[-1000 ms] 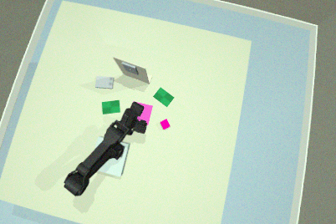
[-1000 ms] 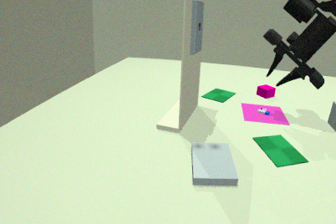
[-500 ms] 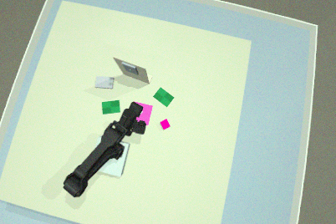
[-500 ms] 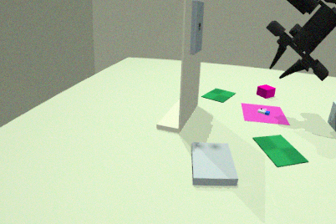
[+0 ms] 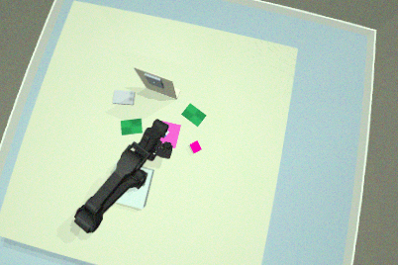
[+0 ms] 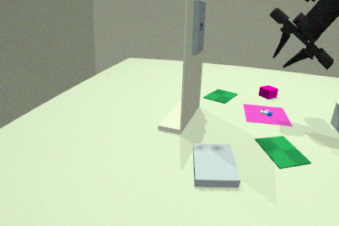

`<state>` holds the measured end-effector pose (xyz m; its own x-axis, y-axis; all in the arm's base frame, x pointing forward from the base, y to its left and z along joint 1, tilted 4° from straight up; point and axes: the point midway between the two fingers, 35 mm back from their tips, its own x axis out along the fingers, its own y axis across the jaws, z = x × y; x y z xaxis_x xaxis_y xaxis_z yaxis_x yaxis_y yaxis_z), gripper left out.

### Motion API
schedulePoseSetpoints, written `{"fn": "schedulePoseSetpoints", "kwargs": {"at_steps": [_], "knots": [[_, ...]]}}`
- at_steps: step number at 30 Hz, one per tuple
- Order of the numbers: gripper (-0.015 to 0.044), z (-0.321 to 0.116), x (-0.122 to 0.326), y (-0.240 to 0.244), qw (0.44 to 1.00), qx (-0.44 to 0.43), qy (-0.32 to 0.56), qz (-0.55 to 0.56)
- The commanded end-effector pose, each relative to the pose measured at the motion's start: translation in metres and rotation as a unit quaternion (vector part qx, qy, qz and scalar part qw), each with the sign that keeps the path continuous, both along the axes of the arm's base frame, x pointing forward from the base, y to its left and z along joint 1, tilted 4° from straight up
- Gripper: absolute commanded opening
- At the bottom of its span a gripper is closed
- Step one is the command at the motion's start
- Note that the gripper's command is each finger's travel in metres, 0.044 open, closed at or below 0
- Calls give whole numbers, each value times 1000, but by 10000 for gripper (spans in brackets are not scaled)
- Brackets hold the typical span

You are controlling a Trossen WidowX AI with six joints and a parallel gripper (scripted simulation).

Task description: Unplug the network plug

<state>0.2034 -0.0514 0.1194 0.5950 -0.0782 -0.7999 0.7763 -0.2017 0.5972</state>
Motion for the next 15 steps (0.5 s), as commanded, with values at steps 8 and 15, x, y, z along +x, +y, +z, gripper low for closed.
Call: {"fn": "schedulePoseSetpoints", "kwargs": {"at_steps": [8, 15], "knots": [[156, 31, -1, -2, 1000, 1, 1, 2], [156, 52, -3, -3, 1000, 1, 0, 2]]}}
